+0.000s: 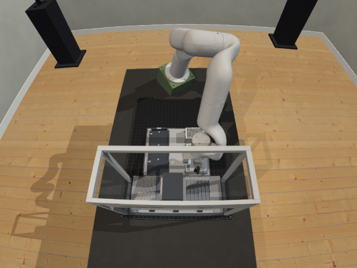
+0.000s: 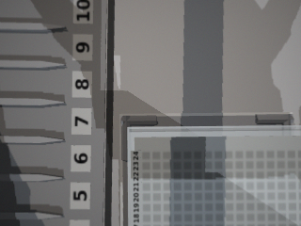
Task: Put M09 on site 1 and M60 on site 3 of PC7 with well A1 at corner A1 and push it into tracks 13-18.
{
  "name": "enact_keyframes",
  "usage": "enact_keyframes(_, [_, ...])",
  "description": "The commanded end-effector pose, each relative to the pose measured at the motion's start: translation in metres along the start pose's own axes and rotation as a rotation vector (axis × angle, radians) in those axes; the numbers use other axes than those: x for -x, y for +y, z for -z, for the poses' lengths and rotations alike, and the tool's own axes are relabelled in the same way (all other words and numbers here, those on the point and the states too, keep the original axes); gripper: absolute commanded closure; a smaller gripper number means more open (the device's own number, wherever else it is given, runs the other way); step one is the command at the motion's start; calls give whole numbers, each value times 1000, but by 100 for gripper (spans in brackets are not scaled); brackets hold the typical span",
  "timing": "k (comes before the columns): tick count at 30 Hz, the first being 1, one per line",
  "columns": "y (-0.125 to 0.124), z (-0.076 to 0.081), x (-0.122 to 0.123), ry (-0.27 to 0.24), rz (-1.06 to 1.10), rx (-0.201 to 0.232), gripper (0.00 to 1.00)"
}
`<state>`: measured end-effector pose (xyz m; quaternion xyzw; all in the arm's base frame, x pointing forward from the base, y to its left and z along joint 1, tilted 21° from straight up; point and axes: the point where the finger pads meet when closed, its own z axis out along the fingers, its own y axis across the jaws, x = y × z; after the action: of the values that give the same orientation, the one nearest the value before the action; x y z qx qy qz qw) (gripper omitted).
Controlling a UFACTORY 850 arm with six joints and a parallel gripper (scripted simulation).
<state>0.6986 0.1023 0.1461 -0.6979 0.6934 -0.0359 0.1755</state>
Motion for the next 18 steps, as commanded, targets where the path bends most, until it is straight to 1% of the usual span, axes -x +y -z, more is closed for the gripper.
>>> enact_keyframes(1, [-1,10,0,0,0,-2,100])
enact_keyframes(3, [-1,10,0,0,0,-2,100])
enact_keyframes(18, [-1,35,0,0,0,-2,100])
